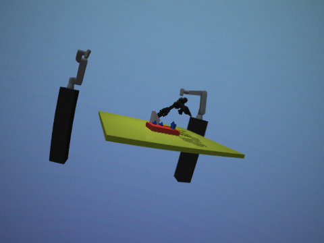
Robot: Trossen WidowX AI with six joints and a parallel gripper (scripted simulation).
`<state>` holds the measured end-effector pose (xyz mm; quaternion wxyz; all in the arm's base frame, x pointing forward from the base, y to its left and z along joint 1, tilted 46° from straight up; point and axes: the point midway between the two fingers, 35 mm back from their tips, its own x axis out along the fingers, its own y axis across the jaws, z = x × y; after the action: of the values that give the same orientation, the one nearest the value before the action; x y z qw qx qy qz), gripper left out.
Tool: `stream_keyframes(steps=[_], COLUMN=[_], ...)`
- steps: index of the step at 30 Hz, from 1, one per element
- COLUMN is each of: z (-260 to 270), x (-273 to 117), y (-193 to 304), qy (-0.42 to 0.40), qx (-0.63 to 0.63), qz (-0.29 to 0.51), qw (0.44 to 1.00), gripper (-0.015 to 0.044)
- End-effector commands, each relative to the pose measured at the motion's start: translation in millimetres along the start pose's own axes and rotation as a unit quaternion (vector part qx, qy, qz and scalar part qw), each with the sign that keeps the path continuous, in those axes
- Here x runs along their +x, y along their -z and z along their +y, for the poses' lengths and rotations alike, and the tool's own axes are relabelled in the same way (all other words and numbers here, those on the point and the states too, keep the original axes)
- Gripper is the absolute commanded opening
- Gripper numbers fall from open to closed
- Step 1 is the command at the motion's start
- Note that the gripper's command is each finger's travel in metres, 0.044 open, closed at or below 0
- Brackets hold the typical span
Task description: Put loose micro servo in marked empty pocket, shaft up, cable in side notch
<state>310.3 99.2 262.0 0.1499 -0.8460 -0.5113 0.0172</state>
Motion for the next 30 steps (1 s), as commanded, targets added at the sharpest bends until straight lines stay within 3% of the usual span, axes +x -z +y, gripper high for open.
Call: stream_keyframes(steps=[1,15,30], z=[8.3,27.8,47.6], x=[1.6,4.8,6.4], y=[-1.6,-7.6,-16.7], qy=[-0.011,-0.041,-0.079], qx=[0.076,0.312,0.542], qz=[-0.003,-0.011,-0.006], qw=[0.997,0.949,0.837], gripper=[0.0440,0.0440,0.0440])
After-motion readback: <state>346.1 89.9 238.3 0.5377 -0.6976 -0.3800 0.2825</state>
